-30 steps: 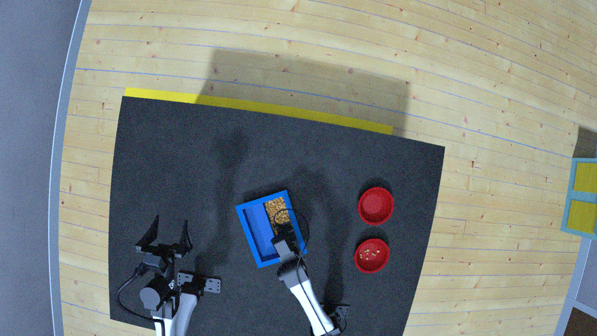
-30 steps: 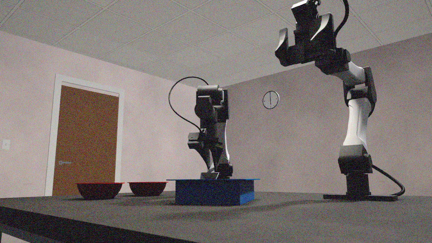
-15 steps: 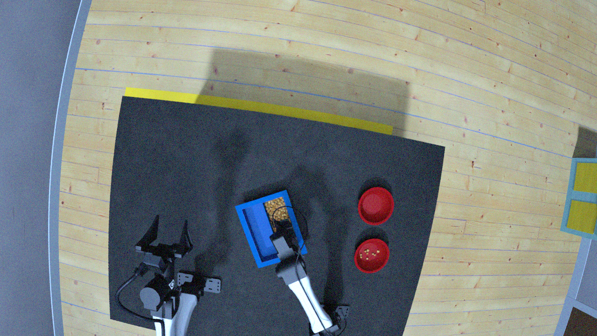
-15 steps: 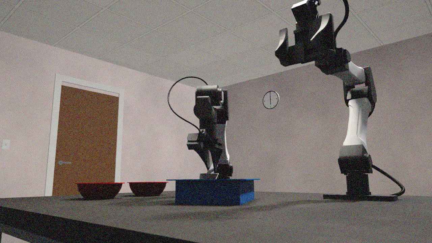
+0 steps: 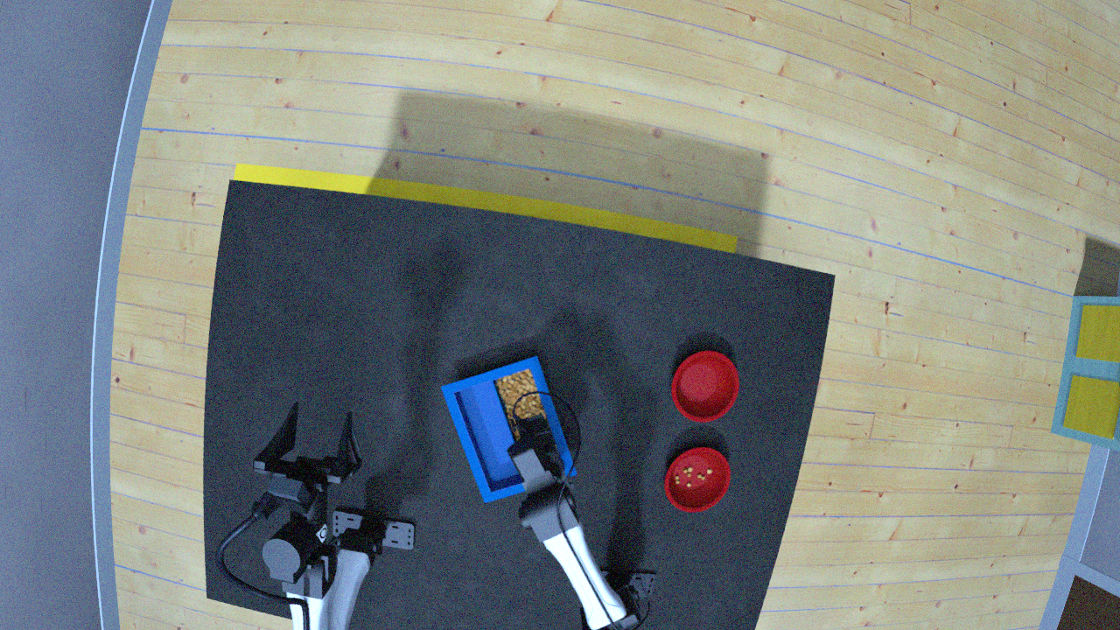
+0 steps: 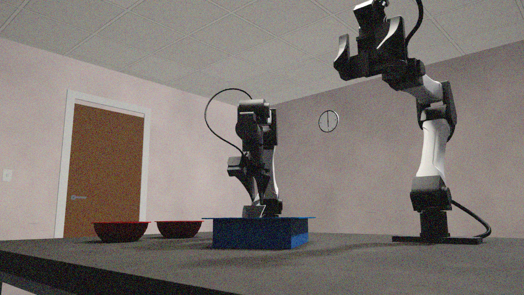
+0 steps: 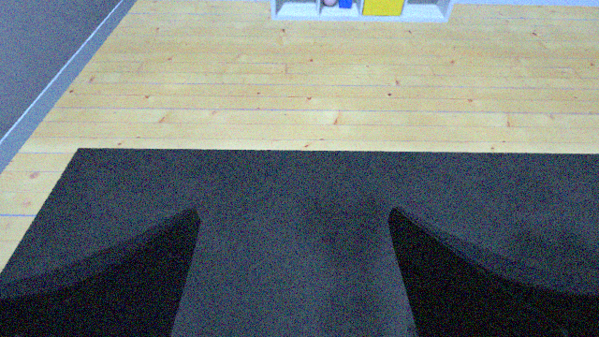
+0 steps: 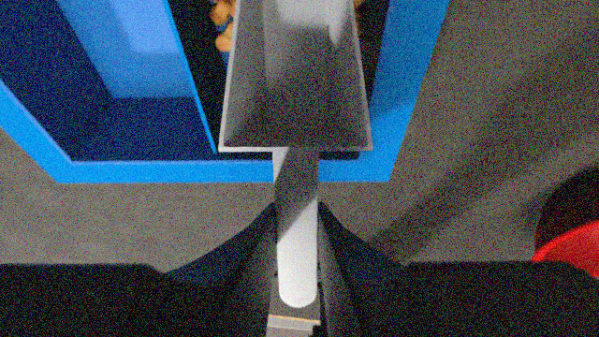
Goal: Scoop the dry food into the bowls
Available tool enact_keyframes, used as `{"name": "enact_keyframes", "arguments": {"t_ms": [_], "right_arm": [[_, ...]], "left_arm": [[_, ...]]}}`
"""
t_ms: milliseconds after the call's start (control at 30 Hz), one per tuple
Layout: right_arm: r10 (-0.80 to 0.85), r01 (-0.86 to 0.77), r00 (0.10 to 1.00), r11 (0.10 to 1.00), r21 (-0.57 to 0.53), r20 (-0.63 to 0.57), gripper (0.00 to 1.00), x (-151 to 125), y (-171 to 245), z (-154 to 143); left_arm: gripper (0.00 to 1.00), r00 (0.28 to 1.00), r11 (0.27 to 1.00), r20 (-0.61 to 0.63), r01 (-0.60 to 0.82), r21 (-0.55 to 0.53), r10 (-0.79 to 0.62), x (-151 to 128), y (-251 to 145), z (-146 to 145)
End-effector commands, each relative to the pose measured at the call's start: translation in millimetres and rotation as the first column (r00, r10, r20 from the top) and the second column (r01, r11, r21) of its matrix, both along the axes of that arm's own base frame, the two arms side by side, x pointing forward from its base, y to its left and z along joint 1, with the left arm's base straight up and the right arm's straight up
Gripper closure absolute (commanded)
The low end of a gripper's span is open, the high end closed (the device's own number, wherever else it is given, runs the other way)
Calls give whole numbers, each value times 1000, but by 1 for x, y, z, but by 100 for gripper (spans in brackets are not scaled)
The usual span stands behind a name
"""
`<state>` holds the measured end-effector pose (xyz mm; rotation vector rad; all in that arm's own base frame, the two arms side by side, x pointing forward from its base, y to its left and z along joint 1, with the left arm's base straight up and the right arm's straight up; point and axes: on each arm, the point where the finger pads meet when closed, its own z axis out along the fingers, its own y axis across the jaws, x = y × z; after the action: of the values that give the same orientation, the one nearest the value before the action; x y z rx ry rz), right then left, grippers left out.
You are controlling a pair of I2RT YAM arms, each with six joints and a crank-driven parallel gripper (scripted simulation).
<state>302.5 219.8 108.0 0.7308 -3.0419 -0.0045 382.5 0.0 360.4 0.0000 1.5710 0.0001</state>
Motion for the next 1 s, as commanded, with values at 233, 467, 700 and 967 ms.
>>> {"name": "enact_keyframes", "arguments": {"t_ms": [233, 467, 700, 967], "right_arm": [[-5, 1, 997, 999, 52, 74, 100, -3, 2, 45], [-1, -2, 997, 999, 51, 74, 100, -6, 2, 35], [-2, -1, 998, 999, 34, 68, 100, -12, -4, 30], [-5, 2, 998, 999, 38, 66, 100, -18, -8, 32]], "left_arm": [[0, 999, 1000, 52, 0, -1, 0, -2, 0, 20], [0, 999, 1000, 52, 0, -1, 0, -2, 0, 20], [0, 999, 1000, 52, 0, -1, 0, -2, 0, 20], [0, 999, 1000, 52, 0, -1, 0, -2, 0, 20]]}}
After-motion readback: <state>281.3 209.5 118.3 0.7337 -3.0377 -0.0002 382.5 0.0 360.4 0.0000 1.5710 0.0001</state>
